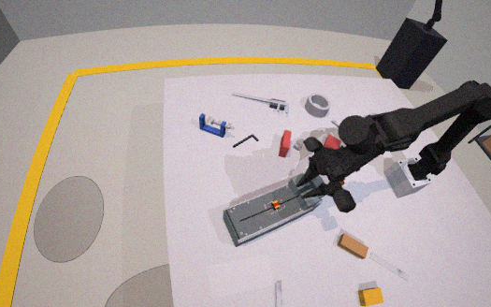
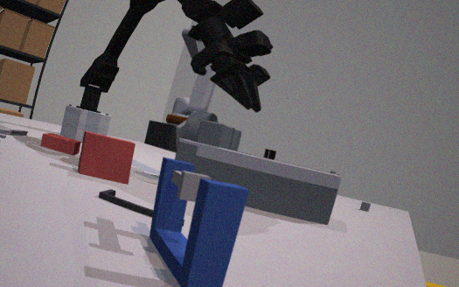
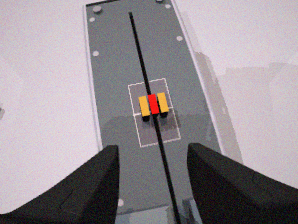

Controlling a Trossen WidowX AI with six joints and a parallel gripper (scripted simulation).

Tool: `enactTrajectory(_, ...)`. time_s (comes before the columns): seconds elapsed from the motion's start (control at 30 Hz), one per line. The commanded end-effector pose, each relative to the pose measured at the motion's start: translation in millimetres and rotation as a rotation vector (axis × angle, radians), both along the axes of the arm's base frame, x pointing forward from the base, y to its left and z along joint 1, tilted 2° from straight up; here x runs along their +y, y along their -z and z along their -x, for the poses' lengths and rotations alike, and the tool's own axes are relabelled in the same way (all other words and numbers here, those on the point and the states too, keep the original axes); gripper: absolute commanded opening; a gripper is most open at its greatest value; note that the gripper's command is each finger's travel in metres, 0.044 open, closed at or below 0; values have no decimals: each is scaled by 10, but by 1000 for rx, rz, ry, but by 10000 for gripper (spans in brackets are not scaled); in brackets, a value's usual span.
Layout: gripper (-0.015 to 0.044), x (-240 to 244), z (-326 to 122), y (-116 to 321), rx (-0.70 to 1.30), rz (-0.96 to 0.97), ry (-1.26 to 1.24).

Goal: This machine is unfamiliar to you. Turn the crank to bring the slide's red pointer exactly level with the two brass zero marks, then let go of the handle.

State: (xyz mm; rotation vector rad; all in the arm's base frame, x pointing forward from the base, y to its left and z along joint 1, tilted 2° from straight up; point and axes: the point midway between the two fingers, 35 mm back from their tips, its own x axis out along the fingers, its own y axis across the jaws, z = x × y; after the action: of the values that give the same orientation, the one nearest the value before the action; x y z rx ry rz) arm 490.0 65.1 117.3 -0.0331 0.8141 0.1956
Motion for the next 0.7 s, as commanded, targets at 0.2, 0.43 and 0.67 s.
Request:
enactTrajectory(0.2, 0, 0, 0, 0, 0, 0, 0)
enactTrajectory(0.43, 0, 1, 0, 0, 0, -1, 0)
enactTrajectory(0.67, 0, 1, 0, 0, 0, -1, 0)
